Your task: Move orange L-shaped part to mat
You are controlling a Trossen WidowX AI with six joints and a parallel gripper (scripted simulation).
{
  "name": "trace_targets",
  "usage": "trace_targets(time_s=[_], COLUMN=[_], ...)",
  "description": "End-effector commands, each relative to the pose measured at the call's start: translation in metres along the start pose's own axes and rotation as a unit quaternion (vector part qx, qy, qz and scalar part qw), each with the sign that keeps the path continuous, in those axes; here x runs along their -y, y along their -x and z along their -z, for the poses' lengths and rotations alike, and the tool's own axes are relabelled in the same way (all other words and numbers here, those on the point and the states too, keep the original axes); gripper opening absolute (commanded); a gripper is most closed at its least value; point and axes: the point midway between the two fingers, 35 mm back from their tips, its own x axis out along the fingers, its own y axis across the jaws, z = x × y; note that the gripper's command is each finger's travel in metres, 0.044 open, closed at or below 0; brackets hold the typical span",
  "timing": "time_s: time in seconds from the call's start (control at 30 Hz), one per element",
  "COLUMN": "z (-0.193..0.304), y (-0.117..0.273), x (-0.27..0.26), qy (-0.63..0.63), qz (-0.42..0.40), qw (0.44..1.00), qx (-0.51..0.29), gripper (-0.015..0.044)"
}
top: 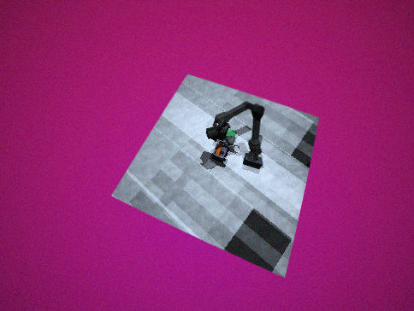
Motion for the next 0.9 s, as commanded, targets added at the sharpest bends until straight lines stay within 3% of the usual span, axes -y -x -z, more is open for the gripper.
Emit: trace_targets(time_s=[0.0,0.87], z=[-0.002,-0.002], y=[-0.014,-0.058], x=[0.0,0.0], qy=[-0.007,-0.008], qz=[0.0,0.0], qw=[1.0,1.0], qx=[0.002,0.003], gripper=[0.028,0.028])
